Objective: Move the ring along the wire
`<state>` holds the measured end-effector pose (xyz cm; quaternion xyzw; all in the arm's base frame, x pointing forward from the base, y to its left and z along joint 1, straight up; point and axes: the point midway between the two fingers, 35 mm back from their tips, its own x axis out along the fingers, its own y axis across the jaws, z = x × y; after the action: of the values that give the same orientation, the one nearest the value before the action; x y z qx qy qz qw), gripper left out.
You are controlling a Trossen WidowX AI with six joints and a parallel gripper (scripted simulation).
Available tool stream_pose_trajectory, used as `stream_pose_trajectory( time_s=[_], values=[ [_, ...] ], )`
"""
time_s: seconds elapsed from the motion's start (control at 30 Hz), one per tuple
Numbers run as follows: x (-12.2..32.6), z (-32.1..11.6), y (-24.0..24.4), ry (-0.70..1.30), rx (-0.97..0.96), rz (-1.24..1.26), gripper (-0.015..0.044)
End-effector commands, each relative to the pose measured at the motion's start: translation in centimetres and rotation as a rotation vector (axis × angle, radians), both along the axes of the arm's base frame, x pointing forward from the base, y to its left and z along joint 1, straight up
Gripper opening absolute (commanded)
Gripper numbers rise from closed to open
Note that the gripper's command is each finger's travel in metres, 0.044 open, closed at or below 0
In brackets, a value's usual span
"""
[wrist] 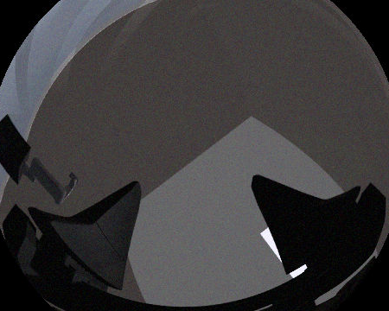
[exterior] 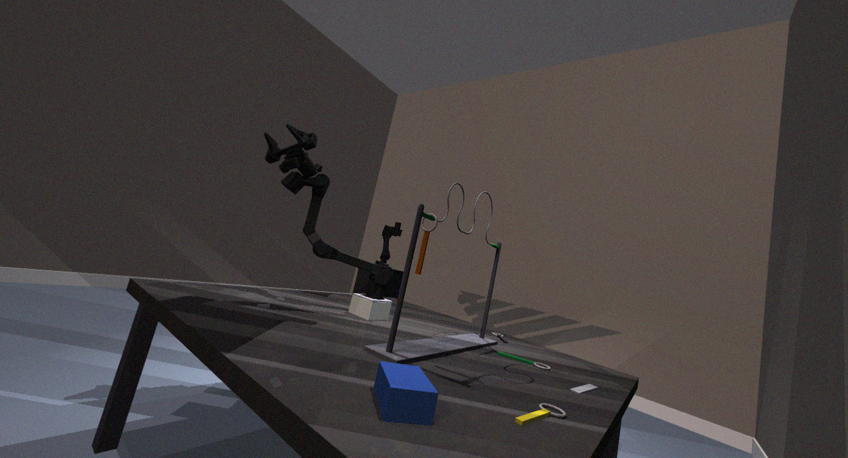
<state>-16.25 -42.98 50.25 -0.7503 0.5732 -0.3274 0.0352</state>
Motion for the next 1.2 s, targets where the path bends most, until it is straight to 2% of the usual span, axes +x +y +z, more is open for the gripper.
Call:
stream_pose_trajectory(
  time_s=[0.0, 0.13, 0.27, 0.53, 0.77, 1.17],
  values=[
    [0.0, 0.1, 0.1, 0.001, -0.002, -0.003, 0.0374],
    [-0.9, 2.1, 2.4, 0.030, -0.057, -0.071, 0.0269],
    [-2.1, 5.8, 7.0, 0.089, -0.162, -0.205, 0.0164],
    [-2.1, 11.6, 16.2, 0.203, -0.351, -0.447, 0.0160],
    [-0.6, 15.0, 23.5, 0.278, -0.490, -0.646, 0.0160],
    [7.3, 18.6, 37.5, 0.475, -0.775, -1.097, 0.0160]
  ],
)
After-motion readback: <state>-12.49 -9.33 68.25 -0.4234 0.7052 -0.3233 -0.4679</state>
